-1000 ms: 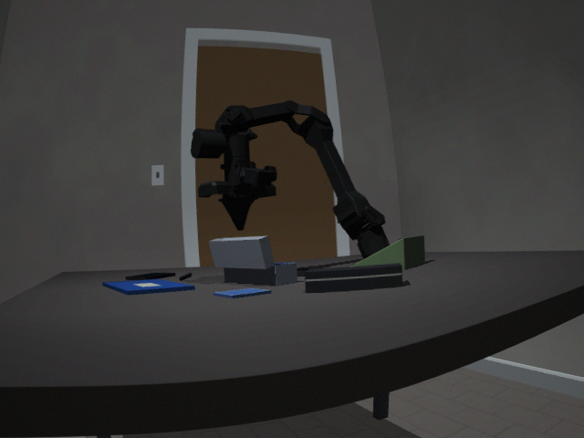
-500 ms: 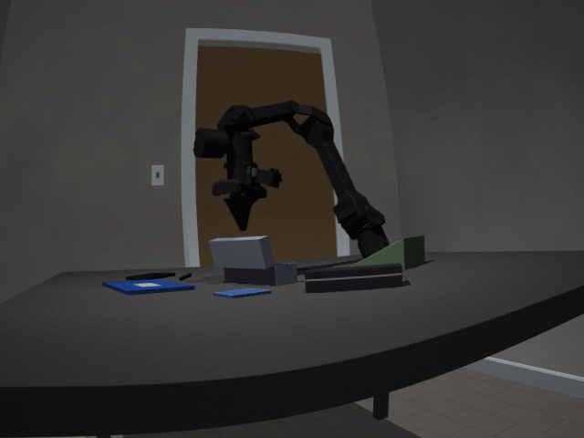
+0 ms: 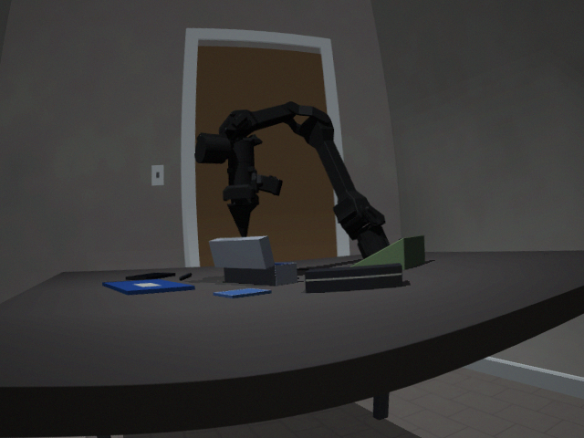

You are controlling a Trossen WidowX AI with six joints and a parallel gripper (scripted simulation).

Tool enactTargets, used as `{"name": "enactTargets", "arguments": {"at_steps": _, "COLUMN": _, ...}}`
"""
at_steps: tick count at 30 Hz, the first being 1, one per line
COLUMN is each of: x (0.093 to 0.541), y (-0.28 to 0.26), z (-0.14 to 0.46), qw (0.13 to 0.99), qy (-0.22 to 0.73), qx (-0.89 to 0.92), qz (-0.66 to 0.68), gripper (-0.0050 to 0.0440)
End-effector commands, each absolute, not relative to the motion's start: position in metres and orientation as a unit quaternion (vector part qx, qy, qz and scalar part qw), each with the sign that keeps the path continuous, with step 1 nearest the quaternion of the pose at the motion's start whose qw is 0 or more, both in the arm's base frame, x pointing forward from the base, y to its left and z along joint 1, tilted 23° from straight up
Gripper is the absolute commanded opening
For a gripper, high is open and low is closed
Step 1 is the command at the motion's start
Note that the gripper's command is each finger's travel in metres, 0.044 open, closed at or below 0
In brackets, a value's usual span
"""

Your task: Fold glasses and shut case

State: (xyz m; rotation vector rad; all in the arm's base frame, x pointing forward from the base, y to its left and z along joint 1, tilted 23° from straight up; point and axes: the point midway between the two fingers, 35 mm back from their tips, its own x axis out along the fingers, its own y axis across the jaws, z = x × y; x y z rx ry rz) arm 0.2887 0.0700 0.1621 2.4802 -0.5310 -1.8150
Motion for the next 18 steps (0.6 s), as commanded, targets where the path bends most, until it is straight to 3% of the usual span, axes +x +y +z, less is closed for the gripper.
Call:
{"name": "enactTargets", "arguments": {"at_steps": 1, "x": 0.289, "y": 0.067, "z": 0.15, "qw": 0.058, "qy": -0.141, "qx": 0.791, "qz": -0.593, "gripper": 0.0}}
{"name": "enactTargets", "arguments": {"at_steps": 9, "x": 0.291, "y": 0.062, "z": 0.126, "qw": 0.162, "qy": -0.062, "qx": 0.776, "qz": -0.606, "gripper": 0.0}}
{"name": "enactTargets", "arguments": {"at_steps": 18, "x": 0.291, "y": 0.062, "z": 0.121, "qw": 0.171, "qy": -0.055, "qx": 0.775, "qz": -0.606, "gripper": 0.0}}
